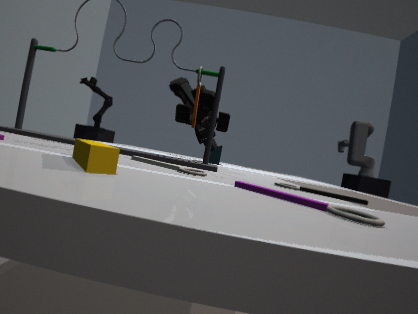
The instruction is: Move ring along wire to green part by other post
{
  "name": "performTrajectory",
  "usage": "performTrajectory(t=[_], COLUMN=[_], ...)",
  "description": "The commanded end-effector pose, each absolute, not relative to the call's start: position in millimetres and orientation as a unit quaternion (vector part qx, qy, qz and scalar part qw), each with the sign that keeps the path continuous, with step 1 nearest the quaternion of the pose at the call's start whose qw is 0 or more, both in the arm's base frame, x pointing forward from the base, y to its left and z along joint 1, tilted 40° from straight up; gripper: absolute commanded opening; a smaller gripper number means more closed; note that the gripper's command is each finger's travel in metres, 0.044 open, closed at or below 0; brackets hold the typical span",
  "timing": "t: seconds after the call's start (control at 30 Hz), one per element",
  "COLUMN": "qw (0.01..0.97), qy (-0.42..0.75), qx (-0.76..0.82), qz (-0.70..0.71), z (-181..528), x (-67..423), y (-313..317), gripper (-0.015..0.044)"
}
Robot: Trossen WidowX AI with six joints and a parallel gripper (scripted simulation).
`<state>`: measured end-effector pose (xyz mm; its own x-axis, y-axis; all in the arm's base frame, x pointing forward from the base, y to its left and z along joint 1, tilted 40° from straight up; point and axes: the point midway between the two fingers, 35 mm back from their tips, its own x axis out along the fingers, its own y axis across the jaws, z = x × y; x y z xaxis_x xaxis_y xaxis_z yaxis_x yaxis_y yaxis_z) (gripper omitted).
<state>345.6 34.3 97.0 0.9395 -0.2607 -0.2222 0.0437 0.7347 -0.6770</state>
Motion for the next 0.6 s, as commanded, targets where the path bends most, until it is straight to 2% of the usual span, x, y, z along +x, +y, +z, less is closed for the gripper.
performTrajectory(t=[0.0, 0.57], qw=[0.919, 0.919], qy=[0.154, 0.154], qx=[-0.353, -0.354], qz=[-0.084, -0.083], z=[99, 100], x=[331, 320], y=[36, 38], gripper=[0.0160, 0.0160])
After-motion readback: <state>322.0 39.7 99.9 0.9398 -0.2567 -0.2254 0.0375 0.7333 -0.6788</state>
